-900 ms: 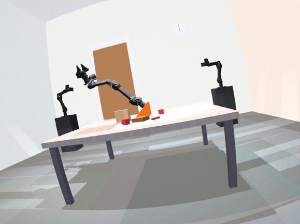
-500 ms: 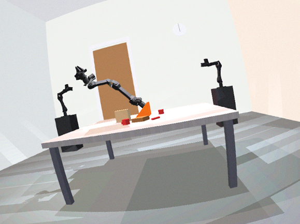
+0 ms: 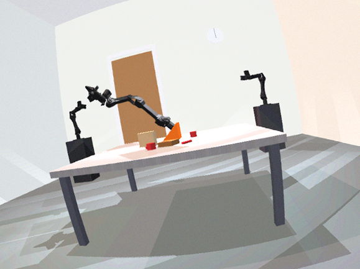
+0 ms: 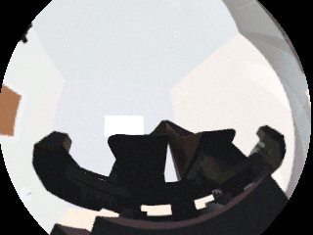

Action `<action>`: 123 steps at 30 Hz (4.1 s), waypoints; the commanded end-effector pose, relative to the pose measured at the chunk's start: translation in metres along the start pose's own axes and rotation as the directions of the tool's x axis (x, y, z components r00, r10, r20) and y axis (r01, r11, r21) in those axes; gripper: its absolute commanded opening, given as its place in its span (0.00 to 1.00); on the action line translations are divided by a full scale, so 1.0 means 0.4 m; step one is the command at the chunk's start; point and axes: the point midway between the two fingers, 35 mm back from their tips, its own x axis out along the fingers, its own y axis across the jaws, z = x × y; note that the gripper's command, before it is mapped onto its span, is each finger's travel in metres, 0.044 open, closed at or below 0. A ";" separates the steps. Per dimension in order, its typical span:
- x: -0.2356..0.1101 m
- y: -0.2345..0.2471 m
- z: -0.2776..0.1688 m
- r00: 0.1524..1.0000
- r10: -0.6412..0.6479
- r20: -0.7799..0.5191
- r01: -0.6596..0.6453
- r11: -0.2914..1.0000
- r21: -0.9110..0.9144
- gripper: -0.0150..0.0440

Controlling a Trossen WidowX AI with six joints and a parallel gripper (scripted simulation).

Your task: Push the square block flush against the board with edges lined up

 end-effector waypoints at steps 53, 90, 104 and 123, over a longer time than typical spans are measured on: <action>-0.460 -0.710 -0.151 0.333 -0.916 0.222 0.932 0.356 0.070 0.25; -1.000 -0.733 -0.395 -0.462 -0.868 0.179 0.758 -0.492 -0.428 0.25; -1.162 -0.641 -0.429 -0.657 -0.706 0.264 0.413 -0.631 -0.657 0.25; -1.303 -0.482 -0.414 -0.747 -0.472 0.468 -0.176 -0.538 -0.824 0.25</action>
